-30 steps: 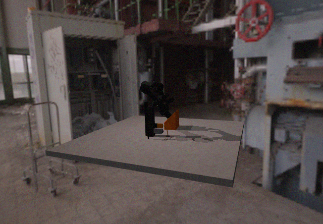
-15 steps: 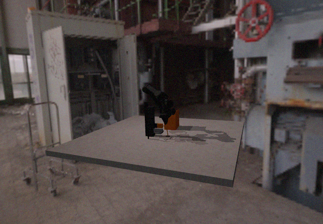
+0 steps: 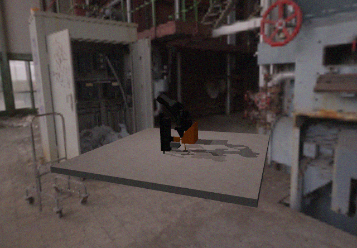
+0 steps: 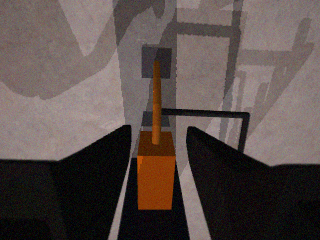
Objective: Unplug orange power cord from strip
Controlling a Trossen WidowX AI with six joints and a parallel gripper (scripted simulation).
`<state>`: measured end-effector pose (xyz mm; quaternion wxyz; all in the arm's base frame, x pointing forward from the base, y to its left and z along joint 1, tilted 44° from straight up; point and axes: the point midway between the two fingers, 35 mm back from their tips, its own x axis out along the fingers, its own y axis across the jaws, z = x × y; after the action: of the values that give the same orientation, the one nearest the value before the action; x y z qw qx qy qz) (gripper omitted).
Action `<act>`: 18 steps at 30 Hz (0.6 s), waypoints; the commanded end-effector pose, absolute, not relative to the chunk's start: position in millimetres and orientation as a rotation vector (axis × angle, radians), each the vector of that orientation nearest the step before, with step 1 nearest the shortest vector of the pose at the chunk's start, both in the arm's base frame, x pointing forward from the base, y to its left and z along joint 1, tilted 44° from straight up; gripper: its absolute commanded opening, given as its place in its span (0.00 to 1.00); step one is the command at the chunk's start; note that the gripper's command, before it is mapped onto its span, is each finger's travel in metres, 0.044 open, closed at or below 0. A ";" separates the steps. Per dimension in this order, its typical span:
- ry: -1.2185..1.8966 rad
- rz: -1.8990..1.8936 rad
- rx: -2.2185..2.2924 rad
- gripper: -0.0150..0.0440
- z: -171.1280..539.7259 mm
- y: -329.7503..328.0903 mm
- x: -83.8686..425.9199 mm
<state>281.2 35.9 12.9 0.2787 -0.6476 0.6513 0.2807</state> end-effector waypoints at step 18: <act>1.753 0.754 -1.743 0.53 32.0 13.5 280.5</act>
<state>281.5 15.6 31.8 0.2787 -0.6476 0.6519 0.2793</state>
